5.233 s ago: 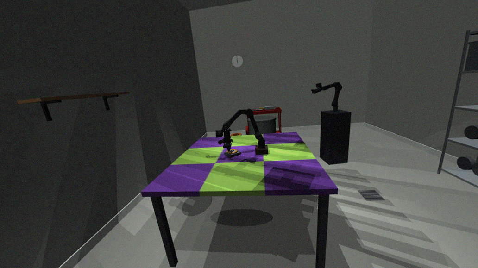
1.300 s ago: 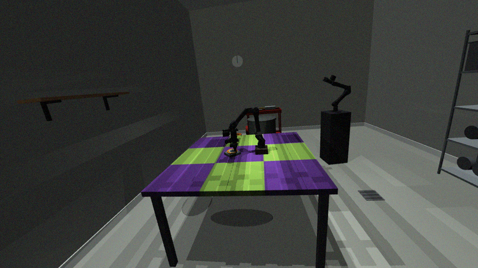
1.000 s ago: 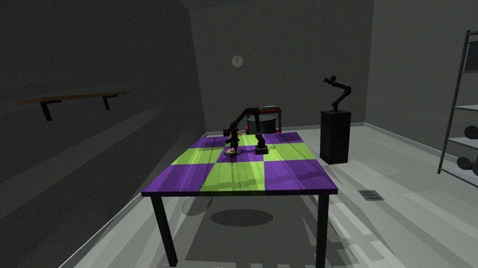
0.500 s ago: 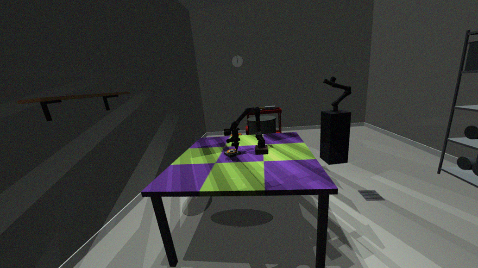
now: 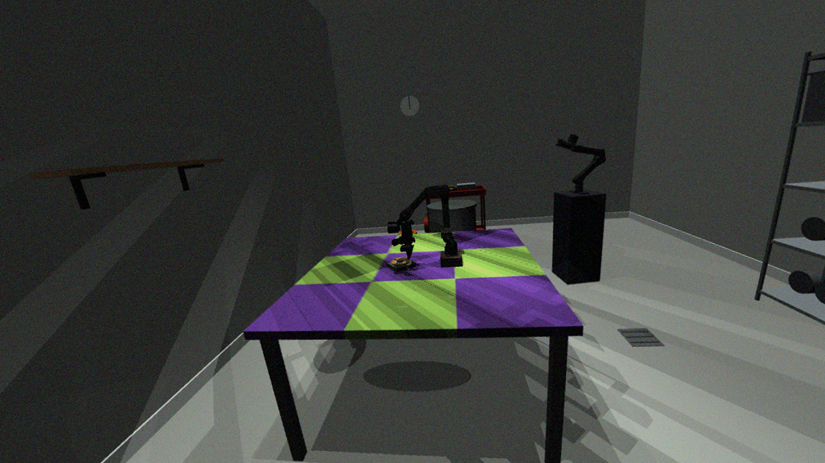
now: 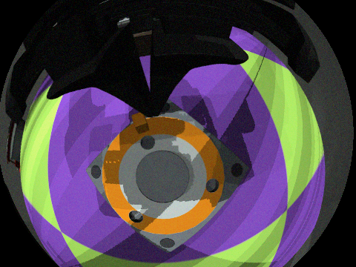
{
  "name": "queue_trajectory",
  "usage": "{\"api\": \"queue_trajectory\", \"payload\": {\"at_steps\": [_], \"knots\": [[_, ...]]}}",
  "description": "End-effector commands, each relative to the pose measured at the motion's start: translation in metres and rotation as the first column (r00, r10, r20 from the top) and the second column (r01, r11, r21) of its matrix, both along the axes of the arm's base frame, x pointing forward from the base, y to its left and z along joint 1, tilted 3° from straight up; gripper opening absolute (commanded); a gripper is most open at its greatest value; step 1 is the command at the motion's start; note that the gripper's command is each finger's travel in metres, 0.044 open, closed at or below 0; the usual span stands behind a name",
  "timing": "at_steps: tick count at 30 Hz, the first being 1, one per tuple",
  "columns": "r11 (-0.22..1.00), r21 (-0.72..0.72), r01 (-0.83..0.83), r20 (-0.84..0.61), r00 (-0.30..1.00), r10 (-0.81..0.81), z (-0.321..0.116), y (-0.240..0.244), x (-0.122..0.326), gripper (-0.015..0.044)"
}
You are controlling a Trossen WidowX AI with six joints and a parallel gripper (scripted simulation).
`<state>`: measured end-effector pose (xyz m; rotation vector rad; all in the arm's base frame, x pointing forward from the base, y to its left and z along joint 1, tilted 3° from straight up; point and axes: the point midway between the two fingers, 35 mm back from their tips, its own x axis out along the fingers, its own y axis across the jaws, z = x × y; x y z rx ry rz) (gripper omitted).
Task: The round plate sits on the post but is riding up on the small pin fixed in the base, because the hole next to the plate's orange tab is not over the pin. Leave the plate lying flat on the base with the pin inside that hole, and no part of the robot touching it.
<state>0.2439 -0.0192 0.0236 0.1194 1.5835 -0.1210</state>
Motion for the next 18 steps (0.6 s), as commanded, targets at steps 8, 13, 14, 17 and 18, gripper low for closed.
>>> {"api": "queue_trajectory", "payload": {"at_steps": [8,13,14,17,18], "knots": [[1.000,-0.007,-0.002,-0.005,1.000,0.002,-0.001,-0.013,-0.001,0.0000],[1.000,-0.007,-0.002,-0.005,1.000,0.002,0.000,-0.016,0.001,0.0000],[1.000,-0.007,-0.002,-0.005,1.000,0.002,0.000,-0.017,0.001,0.0000],[1.000,-0.008,-0.002,-0.005,1.000,0.002,-0.001,-0.019,0.002,0.0000],[1.000,-0.008,-0.002,-0.005,1.000,0.002,-0.001,-0.019,0.002,0.0000]]}}
